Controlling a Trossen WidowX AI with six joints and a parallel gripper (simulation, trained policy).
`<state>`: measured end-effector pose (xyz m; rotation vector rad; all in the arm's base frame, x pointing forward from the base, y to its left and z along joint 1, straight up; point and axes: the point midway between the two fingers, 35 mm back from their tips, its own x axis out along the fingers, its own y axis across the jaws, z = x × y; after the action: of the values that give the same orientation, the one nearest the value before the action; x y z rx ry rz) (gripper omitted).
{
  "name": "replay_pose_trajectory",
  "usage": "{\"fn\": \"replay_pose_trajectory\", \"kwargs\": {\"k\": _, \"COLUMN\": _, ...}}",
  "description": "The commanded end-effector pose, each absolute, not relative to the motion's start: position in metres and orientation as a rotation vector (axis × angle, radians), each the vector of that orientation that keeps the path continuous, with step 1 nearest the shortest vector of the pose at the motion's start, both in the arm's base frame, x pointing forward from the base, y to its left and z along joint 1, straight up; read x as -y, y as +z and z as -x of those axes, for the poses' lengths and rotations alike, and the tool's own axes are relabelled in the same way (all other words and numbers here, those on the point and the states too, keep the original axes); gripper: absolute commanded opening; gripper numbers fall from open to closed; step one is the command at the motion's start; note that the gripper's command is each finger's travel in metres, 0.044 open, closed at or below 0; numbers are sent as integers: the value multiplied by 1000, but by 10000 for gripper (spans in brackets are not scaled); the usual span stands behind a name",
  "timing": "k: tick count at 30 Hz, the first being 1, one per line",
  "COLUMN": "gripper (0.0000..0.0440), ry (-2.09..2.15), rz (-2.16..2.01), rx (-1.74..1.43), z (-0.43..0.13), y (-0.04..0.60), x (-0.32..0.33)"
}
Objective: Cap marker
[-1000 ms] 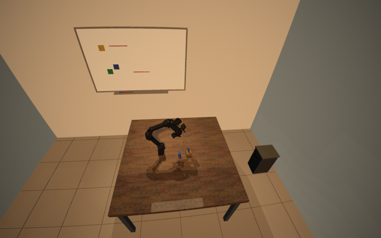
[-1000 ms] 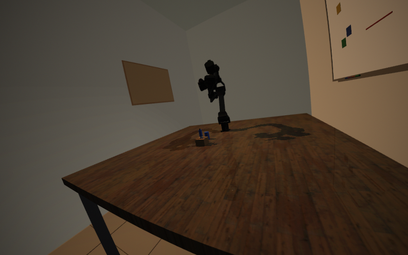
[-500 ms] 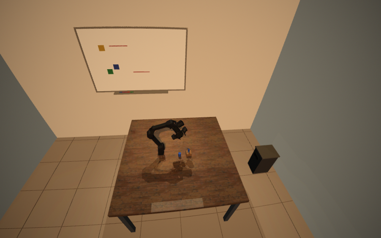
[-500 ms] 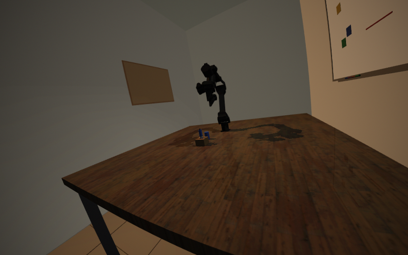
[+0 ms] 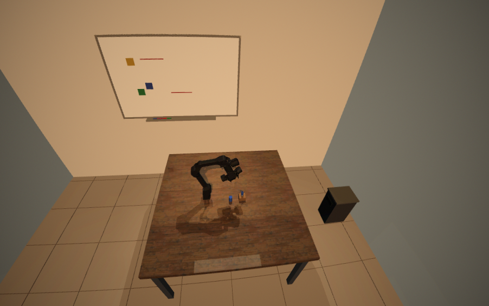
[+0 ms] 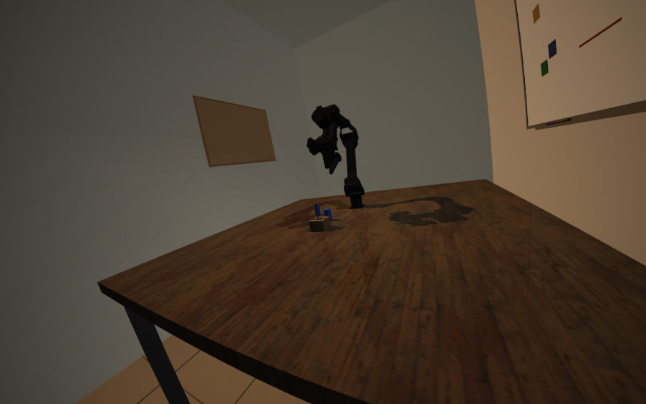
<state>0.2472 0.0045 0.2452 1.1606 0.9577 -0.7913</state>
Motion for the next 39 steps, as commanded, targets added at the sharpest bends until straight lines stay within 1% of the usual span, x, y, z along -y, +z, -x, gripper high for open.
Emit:
{"fn": "replay_pose_trajectory", "kwargs": {"k": 1, "gripper": 325, "ry": -817, "rz": -1157, "rx": -986, "z": -248, "y": 240, "x": -1}}
{"fn": "replay_pose_trajectory", "kwargs": {"k": 39, "gripper": 323, "ry": -1054, "rz": -1142, "rx": -1215, "z": -248, "y": 186, "x": 35}}
